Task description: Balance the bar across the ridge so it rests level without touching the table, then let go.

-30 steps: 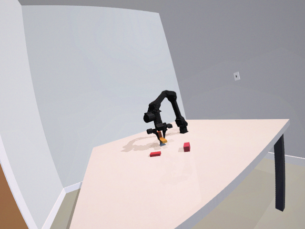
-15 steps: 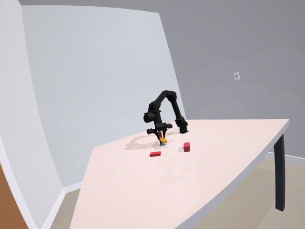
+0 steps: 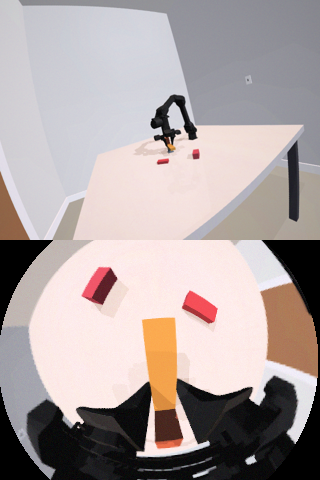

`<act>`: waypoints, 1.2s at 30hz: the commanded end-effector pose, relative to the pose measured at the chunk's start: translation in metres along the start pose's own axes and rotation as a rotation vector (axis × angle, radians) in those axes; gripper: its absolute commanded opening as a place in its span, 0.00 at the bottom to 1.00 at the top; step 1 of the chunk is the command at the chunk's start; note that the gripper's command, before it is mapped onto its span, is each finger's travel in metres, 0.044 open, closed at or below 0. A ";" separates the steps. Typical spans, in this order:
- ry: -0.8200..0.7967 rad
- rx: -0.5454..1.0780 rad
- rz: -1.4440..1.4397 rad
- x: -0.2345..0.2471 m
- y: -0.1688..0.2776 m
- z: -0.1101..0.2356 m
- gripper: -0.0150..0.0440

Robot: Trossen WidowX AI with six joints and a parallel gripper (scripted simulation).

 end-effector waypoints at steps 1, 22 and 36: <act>-0.004 0.004 0.000 0.000 0.000 -0.004 0.25; 0.000 0.000 0.001 0.000 0.000 0.000 0.25; 0.000 0.000 0.001 0.000 0.000 0.000 0.25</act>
Point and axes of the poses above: the point midway between the two fingers, 35 mm back from their tips, its own z axis back along the fingers, its own x axis across the jaws, y = z × x, the point moved 10 cm from there along z, back along the fingers, and after that the axes turned 12 degrees about -z, right-handed, at the moved point
